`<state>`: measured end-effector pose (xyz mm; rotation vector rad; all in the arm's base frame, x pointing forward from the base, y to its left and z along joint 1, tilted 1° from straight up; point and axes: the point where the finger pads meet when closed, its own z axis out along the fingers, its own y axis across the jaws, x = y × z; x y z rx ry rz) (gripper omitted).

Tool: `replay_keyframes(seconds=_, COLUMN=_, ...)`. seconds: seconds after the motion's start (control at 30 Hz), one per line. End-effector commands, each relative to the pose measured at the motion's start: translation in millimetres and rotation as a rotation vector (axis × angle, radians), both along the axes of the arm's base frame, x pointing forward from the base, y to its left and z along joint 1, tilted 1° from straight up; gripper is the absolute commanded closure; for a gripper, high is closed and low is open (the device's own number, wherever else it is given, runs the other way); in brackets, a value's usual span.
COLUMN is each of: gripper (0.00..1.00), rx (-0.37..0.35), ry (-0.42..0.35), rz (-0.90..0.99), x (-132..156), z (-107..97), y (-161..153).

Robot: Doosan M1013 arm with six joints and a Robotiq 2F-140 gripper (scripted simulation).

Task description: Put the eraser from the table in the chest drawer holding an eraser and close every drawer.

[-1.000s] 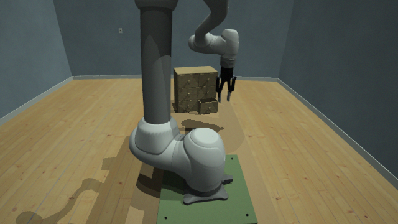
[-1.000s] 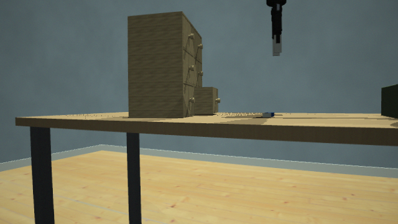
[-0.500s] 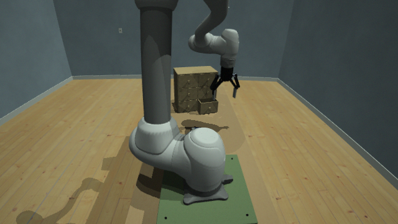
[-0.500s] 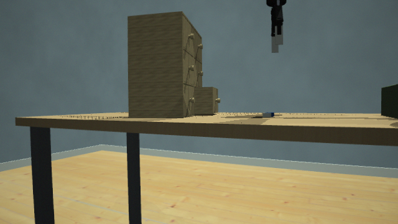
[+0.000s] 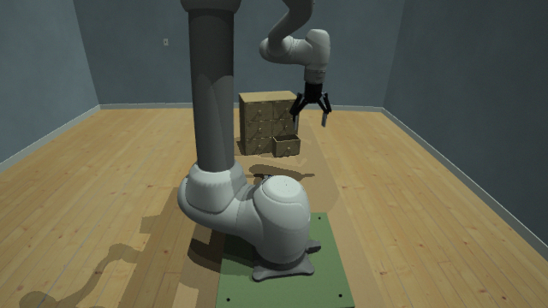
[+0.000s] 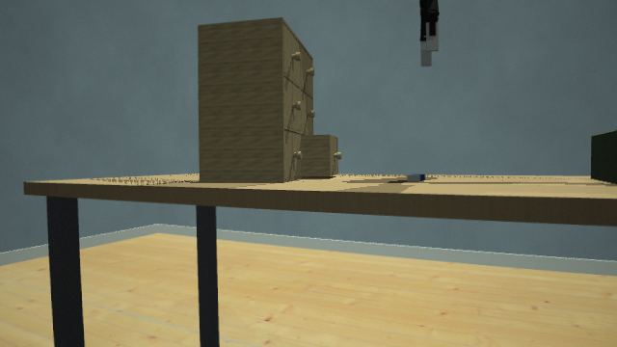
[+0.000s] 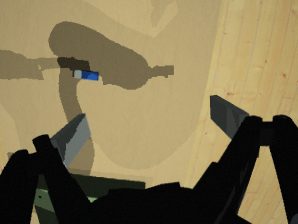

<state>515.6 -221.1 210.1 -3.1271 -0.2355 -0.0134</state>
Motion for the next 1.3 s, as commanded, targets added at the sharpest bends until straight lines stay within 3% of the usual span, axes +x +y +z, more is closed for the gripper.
replay_keyframes(seconds=0.0, gripper=0.0, rx=0.0, ry=0.001, rz=0.0, x=0, z=14, y=0)
replay_keyframes(seconds=0.13, gripper=0.0, rx=0.0, ry=0.001, rz=0.0, x=0, z=22, y=0)
replay_keyframes(seconds=0.53, gripper=0.0, rx=0.0, ry=0.0, rz=0.112, x=4, z=23, y=0)
replay_keyframes(seconds=1.03, gripper=0.0, rx=-0.018, ry=0.002, rz=0.86, x=51, z=25, y=2)
replay_keyframes(seconds=1.1, gripper=0.0, rx=-0.018, ry=0.002, rz=0.86, x=51, z=25, y=2)
replay_keyframes(seconds=1.13, gripper=0.0, rx=-0.022, ry=0.003, rz=1.001, x=55, z=25, y=3)
replay_keyframes(seconds=1.27, gripper=0.0, rx=-0.03, ry=0.007, rz=1.172, x=73, z=25, y=5)
